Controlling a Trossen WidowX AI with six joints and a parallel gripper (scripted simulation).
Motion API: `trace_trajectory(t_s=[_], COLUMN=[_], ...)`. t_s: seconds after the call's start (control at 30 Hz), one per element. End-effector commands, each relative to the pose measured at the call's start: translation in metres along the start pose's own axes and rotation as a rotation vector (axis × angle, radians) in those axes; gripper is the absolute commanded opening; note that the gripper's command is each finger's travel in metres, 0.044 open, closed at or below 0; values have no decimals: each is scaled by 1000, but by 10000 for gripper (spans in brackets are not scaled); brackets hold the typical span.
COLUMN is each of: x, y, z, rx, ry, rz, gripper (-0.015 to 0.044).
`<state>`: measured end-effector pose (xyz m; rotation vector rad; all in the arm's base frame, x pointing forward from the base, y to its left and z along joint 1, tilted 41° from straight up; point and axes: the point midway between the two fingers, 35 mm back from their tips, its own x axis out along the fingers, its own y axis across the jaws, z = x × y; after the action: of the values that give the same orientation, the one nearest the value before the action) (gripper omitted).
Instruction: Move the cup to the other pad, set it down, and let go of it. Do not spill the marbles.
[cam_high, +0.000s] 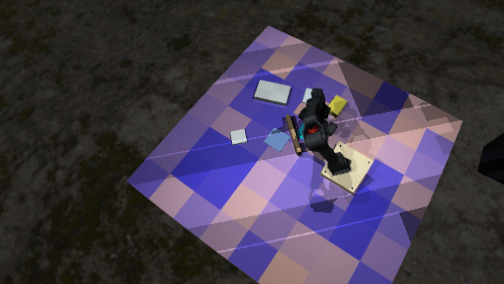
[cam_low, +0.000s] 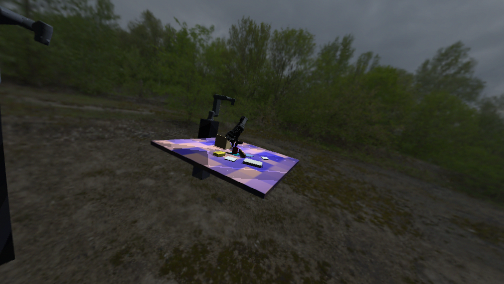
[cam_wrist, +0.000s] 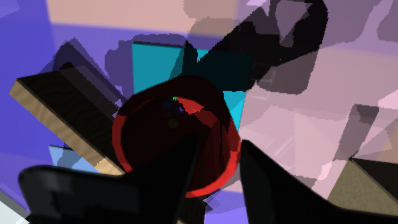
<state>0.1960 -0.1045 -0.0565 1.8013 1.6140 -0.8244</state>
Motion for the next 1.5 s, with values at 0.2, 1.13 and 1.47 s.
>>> trace_trajectory(t_s=[0.2,1.13,1.47], x=[-16,-48,-85], y=[1,1,2], z=[1,0,0], rx=[-3,1,-1], ry=[-4,1,-2], rz=[0,-1,-2], gripper=[128,440,440])
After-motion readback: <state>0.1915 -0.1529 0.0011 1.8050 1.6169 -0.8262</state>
